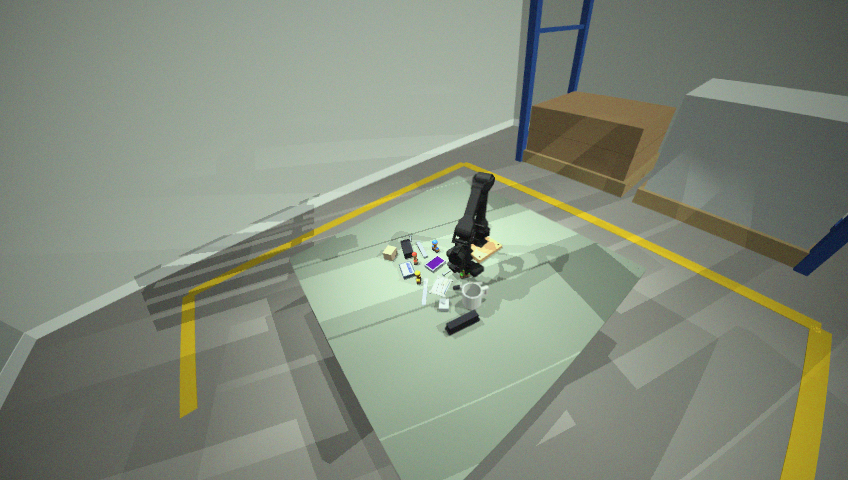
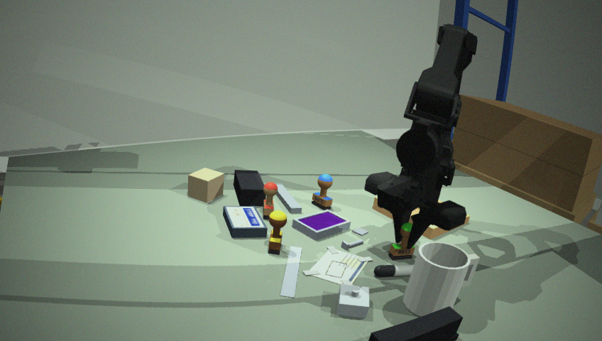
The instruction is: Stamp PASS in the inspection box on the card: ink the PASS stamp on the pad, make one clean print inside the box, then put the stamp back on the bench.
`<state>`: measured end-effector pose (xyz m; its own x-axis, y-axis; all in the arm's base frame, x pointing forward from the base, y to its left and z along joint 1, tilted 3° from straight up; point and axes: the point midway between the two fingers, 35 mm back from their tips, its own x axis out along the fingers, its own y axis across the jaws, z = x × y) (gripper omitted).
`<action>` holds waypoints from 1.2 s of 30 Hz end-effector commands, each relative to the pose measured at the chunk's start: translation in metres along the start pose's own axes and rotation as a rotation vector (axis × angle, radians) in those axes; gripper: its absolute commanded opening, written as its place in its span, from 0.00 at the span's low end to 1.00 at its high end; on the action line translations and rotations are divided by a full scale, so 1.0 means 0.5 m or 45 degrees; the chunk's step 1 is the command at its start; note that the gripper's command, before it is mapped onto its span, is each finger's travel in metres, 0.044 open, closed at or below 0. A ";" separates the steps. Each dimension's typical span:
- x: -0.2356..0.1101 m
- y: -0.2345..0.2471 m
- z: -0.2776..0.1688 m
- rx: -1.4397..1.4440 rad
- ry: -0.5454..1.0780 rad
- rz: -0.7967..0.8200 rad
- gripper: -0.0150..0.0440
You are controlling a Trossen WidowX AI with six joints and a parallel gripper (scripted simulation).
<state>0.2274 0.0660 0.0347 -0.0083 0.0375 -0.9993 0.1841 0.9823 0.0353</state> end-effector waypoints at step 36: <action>-0.036 0.001 0.004 0.000 -0.003 0.005 0.25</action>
<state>0.2281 0.0649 0.0486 -0.0139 0.0360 -0.9993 0.1884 0.9815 0.0327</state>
